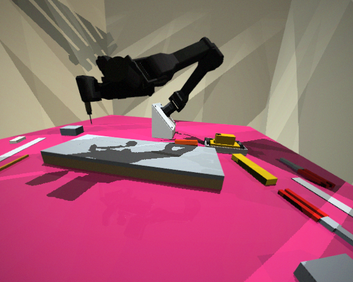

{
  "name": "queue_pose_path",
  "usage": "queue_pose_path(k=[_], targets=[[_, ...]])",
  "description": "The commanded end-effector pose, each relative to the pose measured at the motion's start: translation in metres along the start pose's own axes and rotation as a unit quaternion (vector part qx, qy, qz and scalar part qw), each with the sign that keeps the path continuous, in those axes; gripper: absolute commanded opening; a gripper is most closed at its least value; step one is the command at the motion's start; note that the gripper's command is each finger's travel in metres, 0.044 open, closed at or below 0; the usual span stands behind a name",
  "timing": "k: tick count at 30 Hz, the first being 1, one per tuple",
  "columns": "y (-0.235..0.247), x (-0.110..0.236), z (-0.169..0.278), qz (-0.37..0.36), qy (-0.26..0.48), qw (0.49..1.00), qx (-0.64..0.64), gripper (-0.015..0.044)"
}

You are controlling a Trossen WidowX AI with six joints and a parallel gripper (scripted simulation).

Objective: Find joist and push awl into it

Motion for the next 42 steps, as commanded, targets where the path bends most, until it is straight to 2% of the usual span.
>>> queue_pose_path(k=[1,42], targets=[[0.014,0.005,0.003,-0.003,-0.014,1.000,-0.017,0.0000],[0.018,0.000,0.040,-0.003,-0.013,1.000,-0.017,0.0000]])
Point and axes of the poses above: the point midway between the two fingers, 35 mm back from their tips, its own x axis back along the fingers, its own y axis across the jaws, z = x × y, the point moved 1 cm from there along x, back along the fingers, and after that the axes turned 2 degrees about x, right-handed, at the moved point
